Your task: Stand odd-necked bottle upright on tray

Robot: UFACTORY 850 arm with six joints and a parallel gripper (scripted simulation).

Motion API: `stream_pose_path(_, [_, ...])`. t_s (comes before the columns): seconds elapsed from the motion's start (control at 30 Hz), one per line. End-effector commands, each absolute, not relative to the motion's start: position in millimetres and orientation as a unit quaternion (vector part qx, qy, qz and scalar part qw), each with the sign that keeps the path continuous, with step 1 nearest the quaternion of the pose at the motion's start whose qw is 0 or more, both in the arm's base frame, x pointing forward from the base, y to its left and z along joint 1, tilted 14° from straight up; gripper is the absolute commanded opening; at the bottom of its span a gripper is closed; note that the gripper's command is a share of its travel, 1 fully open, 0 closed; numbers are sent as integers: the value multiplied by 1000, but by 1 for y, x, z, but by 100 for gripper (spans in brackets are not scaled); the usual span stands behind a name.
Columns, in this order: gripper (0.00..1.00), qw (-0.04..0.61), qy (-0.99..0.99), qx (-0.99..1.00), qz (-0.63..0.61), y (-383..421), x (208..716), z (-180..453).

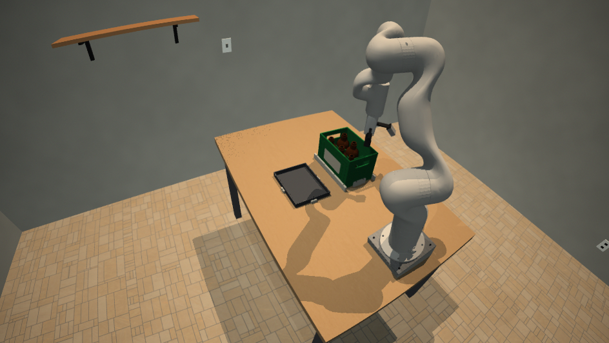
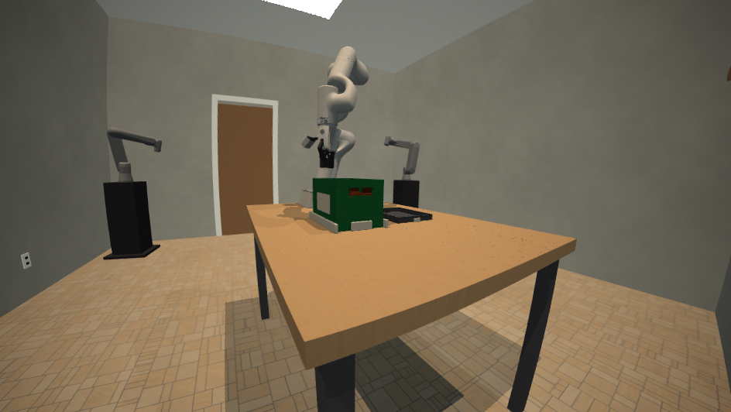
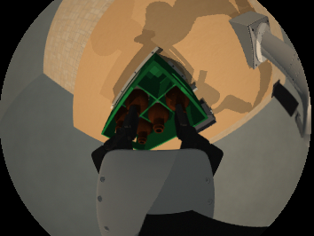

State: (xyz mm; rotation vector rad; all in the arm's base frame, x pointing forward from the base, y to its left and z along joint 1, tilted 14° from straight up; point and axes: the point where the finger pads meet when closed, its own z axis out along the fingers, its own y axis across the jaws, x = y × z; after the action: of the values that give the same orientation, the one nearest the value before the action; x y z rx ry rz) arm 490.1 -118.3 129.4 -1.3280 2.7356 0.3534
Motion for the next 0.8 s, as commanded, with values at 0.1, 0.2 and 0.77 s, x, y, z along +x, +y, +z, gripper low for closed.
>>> stream_pose_path(0.1, [65, 41, 893, -433, 115, -120, 491, 137])
stream_pose_path(0.2, [65, 41, 893, -433, 115, -121, 491, 138])
stream_pose_path(0.77, [0, 41, 893, -433, 115, -121, 491, 138])
